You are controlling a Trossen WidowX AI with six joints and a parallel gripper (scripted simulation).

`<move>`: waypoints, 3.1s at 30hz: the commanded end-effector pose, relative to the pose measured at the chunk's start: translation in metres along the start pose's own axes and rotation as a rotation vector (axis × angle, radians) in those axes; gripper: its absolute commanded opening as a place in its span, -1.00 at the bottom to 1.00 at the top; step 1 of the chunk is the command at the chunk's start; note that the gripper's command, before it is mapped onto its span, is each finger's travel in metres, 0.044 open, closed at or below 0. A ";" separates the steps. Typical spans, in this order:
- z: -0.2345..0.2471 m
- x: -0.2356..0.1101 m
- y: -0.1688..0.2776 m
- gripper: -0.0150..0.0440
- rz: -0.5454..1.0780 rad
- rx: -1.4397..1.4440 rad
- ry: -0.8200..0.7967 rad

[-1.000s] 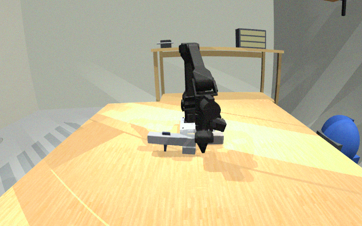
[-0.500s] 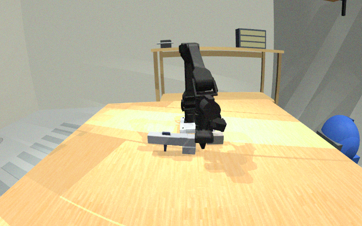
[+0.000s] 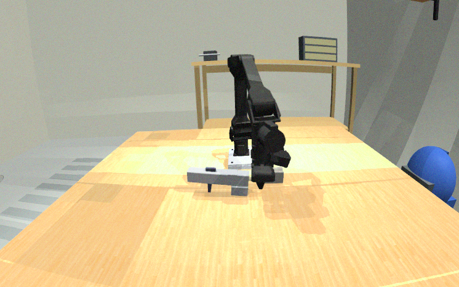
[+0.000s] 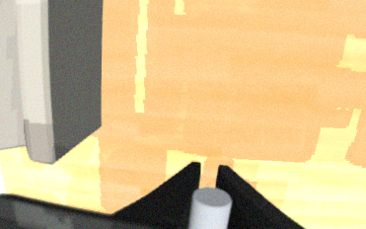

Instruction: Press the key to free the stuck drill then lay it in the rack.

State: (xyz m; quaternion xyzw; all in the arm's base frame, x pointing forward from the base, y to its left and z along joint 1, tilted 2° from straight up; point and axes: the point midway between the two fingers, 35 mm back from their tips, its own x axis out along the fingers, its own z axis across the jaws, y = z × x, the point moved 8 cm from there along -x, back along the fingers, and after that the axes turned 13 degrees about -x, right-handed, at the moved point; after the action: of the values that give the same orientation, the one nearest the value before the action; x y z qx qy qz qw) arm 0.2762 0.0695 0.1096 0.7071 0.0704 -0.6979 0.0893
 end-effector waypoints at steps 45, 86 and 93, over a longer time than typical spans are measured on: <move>-0.006 0.003 -0.021 1.00 -0.003 0.001 0.001; -0.005 0.005 -0.013 -0.47 -0.001 0.003 0.005; -0.004 0.004 -0.013 -0.49 -0.002 0.001 0.001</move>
State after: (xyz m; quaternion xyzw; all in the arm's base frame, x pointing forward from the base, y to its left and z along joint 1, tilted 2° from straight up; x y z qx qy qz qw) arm 0.2782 0.0829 0.1041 0.7085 0.0700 -0.6967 0.0882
